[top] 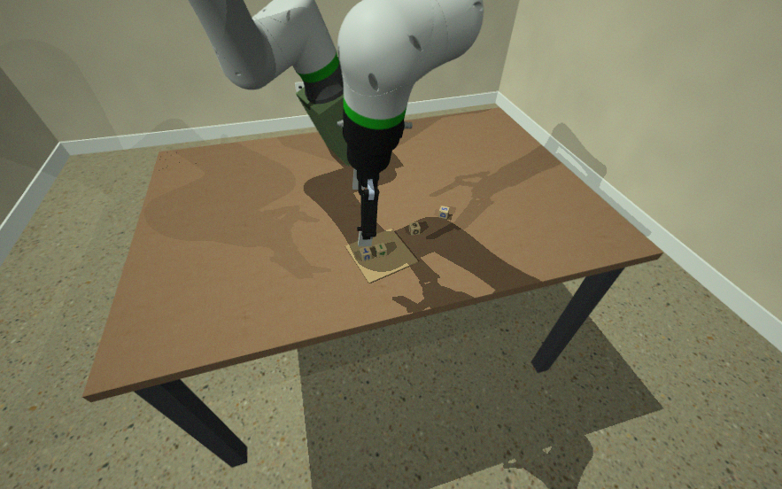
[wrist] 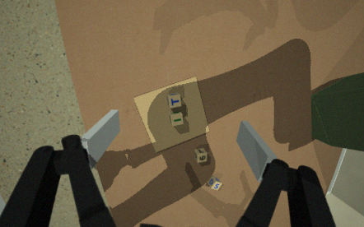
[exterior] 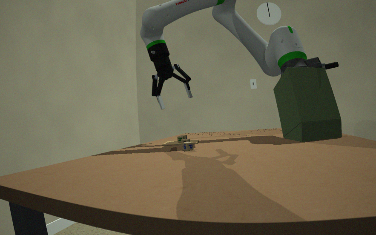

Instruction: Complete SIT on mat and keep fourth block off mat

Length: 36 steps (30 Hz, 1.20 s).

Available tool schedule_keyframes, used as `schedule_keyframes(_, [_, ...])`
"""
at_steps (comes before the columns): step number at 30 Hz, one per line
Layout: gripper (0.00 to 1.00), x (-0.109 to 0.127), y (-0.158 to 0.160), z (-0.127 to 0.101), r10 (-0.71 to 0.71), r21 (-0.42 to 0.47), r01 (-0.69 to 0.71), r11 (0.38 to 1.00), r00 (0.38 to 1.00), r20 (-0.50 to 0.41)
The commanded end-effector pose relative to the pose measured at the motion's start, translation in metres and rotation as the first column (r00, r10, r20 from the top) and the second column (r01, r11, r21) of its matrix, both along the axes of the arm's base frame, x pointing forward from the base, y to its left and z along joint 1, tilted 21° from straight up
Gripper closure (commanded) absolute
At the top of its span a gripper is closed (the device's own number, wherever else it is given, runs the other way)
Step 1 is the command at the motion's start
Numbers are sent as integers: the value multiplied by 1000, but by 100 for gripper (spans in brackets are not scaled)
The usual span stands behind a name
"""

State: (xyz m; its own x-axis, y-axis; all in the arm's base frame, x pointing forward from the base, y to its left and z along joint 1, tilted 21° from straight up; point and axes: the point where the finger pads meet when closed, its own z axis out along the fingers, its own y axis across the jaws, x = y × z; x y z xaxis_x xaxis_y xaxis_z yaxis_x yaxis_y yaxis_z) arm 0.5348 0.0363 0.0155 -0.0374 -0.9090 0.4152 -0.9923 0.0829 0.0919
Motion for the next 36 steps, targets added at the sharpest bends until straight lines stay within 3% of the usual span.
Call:
schedule_keyframes(1, [0, -1, 3, -19, -103, -49, 106, 993, 993, 60])
schedule_keyframes(10, [0, -4, 7, -48, -241, -98, 257, 961, 958, 156])
schedule_keyframes(21, [0, -12, 13, -91, -409, -129, 468, 874, 854, 321])
schedule_keyframes(36, [0, -17, 15, -109, -467, -125, 549, 826, 792, 394])
